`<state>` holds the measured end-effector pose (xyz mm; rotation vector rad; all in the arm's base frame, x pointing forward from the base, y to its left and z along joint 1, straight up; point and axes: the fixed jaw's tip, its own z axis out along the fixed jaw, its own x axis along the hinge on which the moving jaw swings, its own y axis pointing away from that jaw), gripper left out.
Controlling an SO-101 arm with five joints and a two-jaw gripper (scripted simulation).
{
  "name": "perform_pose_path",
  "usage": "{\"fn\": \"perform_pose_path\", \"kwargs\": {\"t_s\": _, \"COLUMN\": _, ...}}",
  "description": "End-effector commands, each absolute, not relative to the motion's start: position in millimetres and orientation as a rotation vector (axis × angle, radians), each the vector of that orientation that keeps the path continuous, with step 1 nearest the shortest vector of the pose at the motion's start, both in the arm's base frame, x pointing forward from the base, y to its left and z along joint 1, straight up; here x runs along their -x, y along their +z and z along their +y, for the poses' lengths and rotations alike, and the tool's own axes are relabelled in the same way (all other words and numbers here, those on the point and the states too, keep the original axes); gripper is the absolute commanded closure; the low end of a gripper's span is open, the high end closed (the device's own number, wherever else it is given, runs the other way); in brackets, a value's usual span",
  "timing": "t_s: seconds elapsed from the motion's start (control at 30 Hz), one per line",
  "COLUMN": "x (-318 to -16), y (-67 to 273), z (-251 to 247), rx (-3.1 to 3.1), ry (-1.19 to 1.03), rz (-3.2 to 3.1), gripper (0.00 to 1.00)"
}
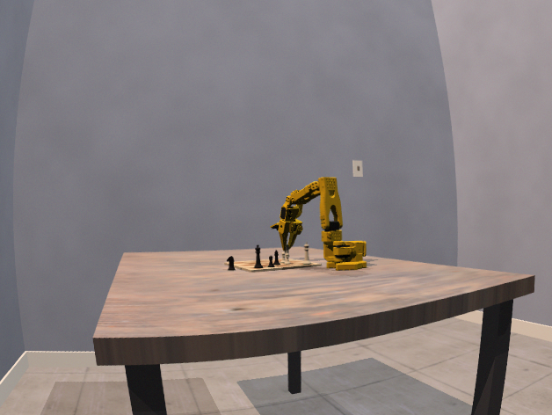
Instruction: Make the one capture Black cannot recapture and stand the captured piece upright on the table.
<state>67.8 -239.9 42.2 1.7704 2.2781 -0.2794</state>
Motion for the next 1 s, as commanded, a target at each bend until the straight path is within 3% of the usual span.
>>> {"fn": "perform_pose_path", "kwargs": {"t_s": 0.0, "x": -63.8, "y": 33.4, "z": -233.8, "rx": -1.787, "ry": -0.264, "rz": 2.289, "gripper": 1.00}}
{"fn": "perform_pose_path", "kwargs": {"t_s": 0.97, "x": -64.4, "y": 40.5, "z": -236.1, "rx": -1.786, "ry": -0.264, "rz": 2.289, "gripper": 1.00}}
